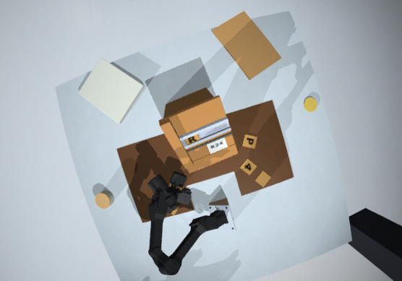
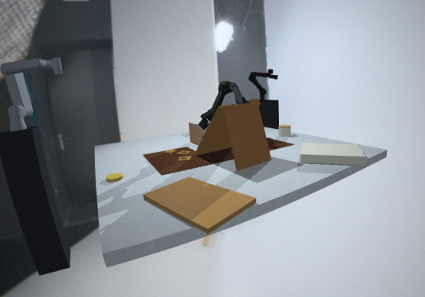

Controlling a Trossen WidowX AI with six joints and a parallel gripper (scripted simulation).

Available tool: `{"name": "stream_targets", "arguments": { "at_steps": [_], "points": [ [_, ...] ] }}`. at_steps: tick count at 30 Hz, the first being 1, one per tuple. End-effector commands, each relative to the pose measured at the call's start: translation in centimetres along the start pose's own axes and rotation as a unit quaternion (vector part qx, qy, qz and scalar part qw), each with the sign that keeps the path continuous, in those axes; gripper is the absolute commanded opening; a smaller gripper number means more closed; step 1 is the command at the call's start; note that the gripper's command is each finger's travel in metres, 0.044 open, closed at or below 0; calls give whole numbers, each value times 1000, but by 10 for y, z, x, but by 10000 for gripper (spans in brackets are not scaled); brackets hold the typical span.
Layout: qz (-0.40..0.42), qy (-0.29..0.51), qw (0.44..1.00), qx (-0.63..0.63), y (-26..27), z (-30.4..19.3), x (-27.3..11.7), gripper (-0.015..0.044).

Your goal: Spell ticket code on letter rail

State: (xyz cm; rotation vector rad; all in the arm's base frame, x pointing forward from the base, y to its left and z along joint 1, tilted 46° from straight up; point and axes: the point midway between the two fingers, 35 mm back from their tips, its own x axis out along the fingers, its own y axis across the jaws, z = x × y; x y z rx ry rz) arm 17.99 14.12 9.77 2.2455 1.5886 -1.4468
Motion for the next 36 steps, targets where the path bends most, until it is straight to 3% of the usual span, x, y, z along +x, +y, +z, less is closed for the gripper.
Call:
{"name": "stream_targets", "arguments": {
  "at_steps": [1,36],
  "points": [
    [0,2,1000,-3,0,0,-3,0],
    [0,2,1000,-3,1,7,-18,0]
  ]
}}
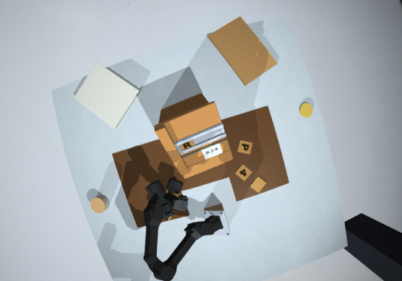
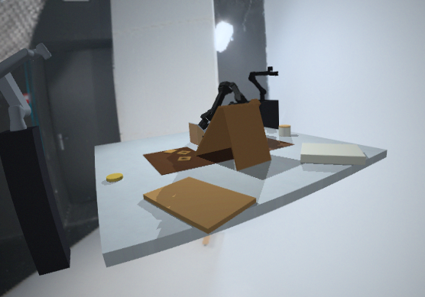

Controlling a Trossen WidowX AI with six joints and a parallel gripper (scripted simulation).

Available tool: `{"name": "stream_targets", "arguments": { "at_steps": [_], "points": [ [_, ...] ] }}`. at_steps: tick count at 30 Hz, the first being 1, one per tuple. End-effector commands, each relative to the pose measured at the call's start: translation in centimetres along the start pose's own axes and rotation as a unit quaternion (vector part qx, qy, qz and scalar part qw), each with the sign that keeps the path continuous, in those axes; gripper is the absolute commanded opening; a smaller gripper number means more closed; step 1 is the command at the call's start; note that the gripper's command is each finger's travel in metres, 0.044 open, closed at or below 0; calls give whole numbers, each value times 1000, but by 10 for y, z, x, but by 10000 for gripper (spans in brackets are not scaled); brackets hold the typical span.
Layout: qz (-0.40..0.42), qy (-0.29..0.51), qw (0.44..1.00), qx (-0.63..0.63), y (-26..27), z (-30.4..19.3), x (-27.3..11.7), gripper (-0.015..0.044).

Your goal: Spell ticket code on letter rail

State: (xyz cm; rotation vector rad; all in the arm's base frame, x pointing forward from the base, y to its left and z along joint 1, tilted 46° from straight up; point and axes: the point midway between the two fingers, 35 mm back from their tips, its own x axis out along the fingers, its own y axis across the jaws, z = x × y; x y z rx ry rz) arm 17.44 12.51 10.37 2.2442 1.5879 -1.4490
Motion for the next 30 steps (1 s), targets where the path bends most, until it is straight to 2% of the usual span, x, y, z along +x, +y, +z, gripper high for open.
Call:
{"name": "stream_targets", "arguments": {
  "at_steps": [1,16,30],
  "points": [
    [0,3,1000,-3,0,-1,-3,0],
    [1,0,1000,-4,1,1,-5,0],
    [29,-1,997,-74,27,-6,-14,0]
  ]
}}
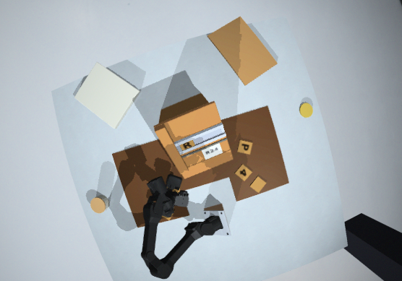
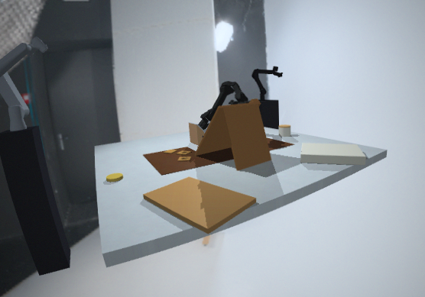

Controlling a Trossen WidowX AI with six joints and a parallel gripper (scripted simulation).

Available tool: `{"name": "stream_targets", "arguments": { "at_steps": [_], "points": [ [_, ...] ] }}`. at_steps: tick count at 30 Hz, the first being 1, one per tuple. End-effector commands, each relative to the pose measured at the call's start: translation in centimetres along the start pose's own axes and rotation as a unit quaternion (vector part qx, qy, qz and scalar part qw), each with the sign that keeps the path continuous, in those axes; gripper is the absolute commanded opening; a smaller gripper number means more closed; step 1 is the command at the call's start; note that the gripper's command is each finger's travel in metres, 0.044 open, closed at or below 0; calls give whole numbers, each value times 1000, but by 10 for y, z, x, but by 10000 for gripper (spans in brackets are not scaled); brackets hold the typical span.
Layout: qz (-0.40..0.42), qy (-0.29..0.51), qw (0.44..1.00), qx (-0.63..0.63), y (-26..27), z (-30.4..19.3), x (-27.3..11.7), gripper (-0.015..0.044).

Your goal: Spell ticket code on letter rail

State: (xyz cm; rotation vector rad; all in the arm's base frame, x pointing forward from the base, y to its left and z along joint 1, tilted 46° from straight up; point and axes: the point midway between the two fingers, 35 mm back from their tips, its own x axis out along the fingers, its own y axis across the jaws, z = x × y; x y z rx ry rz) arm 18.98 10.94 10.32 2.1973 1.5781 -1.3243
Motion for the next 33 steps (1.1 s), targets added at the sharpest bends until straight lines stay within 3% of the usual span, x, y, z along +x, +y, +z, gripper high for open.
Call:
{"name": "stream_targets", "arguments": {
  "at_steps": [1,33],
  "points": [
    [18,0,999,-28,12,-5,-6,0],
    [252,-28,944,-211,106,-30,-113,0]
  ]
}}
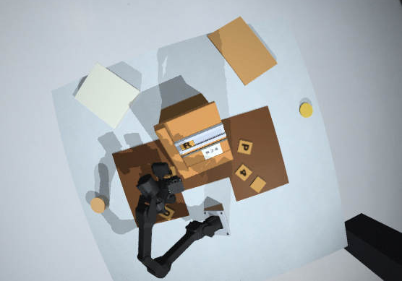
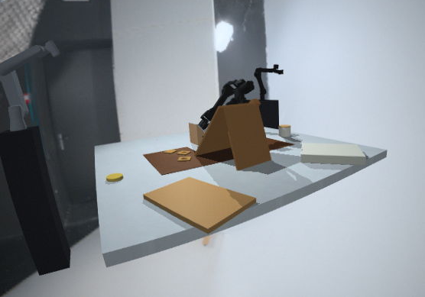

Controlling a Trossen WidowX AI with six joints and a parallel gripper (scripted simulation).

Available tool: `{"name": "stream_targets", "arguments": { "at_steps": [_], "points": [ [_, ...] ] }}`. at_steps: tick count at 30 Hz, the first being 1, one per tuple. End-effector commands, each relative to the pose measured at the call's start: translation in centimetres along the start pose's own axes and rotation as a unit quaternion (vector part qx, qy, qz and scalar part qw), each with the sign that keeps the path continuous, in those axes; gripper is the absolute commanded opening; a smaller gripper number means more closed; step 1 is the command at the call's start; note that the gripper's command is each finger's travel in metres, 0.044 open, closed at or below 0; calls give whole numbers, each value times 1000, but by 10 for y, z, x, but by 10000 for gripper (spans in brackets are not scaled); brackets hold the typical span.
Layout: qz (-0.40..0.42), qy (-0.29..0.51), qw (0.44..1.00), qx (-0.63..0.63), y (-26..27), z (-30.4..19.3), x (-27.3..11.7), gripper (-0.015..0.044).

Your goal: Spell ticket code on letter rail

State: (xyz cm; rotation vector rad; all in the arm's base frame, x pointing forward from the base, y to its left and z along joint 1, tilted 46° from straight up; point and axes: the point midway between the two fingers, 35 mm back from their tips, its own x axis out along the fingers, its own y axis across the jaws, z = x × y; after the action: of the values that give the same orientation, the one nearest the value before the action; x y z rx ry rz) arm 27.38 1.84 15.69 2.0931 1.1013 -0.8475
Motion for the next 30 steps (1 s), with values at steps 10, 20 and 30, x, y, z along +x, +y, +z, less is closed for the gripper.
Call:
{"name": "stream_targets", "arguments": {
  "at_steps": [10,20,30],
  "points": [
    [84,-36,991,-102,71,42,-27,0],
    [94,-58,980,-164,87,71,-30,0],
    [84,-47,963,-252,109,110,-21,0]
  ]
}}
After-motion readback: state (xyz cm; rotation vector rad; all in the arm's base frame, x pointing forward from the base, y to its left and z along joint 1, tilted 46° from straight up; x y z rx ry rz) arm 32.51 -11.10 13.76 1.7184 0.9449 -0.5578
